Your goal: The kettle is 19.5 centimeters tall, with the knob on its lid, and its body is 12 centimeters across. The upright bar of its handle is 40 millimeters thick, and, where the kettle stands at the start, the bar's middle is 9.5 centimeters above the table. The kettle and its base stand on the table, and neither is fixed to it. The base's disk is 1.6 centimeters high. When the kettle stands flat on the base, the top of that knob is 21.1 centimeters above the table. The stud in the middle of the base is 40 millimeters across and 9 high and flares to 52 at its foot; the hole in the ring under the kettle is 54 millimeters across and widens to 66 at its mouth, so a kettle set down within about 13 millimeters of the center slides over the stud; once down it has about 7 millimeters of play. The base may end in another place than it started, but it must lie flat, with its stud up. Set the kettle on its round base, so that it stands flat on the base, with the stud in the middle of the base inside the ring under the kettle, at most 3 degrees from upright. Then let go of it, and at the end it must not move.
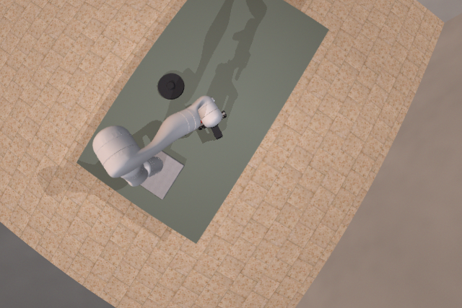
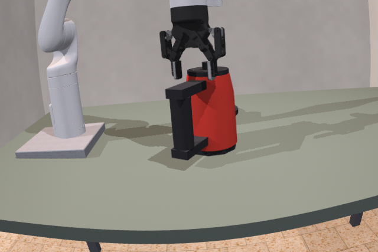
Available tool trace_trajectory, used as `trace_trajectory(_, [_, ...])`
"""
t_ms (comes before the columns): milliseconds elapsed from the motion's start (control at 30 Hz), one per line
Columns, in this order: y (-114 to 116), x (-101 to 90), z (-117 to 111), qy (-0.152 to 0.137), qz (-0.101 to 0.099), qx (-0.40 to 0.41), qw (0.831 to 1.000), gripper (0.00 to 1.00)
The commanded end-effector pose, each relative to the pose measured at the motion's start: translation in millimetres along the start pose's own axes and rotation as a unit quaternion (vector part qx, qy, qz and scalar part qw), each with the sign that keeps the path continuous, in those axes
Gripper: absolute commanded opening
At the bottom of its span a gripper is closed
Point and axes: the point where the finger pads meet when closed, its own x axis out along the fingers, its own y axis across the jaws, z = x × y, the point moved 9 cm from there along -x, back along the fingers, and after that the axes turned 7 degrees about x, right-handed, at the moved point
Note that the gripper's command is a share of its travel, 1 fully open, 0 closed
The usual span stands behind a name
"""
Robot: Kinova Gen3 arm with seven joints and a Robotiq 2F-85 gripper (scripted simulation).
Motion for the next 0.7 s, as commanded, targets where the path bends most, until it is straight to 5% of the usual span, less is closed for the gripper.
trace_trajectory(0, [-0.4, 1.5, 0.3, -0.001, -0.001, 0.0, 1.0, 0.8])
trace_trajectory(667, [-0.5, 31.1, 0.3, -0.001, -0.001, 0.0, 1.0, 0.8])
